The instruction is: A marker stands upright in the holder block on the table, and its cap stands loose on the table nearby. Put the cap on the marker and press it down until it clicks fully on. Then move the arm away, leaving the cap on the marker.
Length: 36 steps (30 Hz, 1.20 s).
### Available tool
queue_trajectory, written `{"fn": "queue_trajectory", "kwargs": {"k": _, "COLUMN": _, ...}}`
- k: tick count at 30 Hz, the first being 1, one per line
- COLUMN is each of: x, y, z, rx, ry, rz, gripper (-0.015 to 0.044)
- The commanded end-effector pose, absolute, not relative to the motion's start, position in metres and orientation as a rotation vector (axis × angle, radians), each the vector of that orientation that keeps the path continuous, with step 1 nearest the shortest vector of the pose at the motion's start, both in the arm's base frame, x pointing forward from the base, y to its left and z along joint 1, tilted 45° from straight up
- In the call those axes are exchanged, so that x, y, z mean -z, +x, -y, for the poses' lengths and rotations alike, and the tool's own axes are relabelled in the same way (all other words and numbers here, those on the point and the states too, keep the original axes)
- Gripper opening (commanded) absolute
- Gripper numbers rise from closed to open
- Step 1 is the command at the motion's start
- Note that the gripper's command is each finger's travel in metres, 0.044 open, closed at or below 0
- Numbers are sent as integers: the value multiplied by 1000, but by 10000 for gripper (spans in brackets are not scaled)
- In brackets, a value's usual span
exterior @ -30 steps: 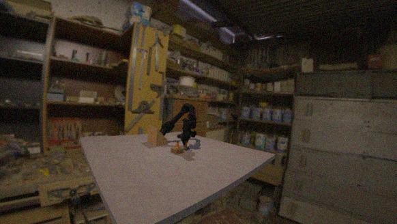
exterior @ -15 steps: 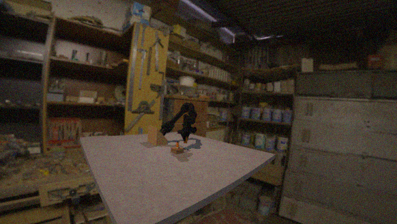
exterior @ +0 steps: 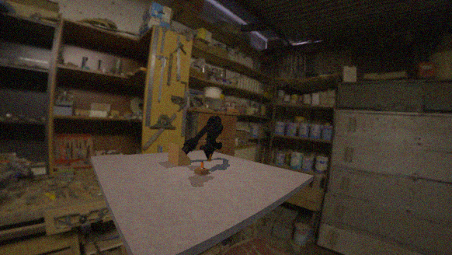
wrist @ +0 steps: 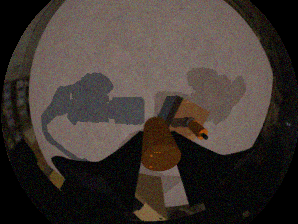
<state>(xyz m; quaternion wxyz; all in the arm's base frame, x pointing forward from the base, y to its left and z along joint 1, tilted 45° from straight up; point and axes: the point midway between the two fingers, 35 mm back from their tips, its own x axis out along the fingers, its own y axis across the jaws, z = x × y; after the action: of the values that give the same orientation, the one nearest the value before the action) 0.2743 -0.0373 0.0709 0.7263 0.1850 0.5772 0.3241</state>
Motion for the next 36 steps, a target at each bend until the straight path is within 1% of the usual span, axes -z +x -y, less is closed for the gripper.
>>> {"fn": "queue_trajectory", "kwargs": {"k": 1, "x": -66, "y": 276, "z": 52, "rx": -711, "ry": 402, "rz": -1275, "gripper": 0}}
{"fn": "queue_trajectory", "kwargs": {"k": 20, "x": -43, "y": 276, "z": 113, "rx": -719, "ry": 405, "rz": -1272, "gripper": 0}}
{"fn": "queue_trajectory", "kwargs": {"k": 36, "x": -32, "y": 279, "z": 103, "rx": -719, "ry": 405, "rz": -1272, "gripper": 0}}
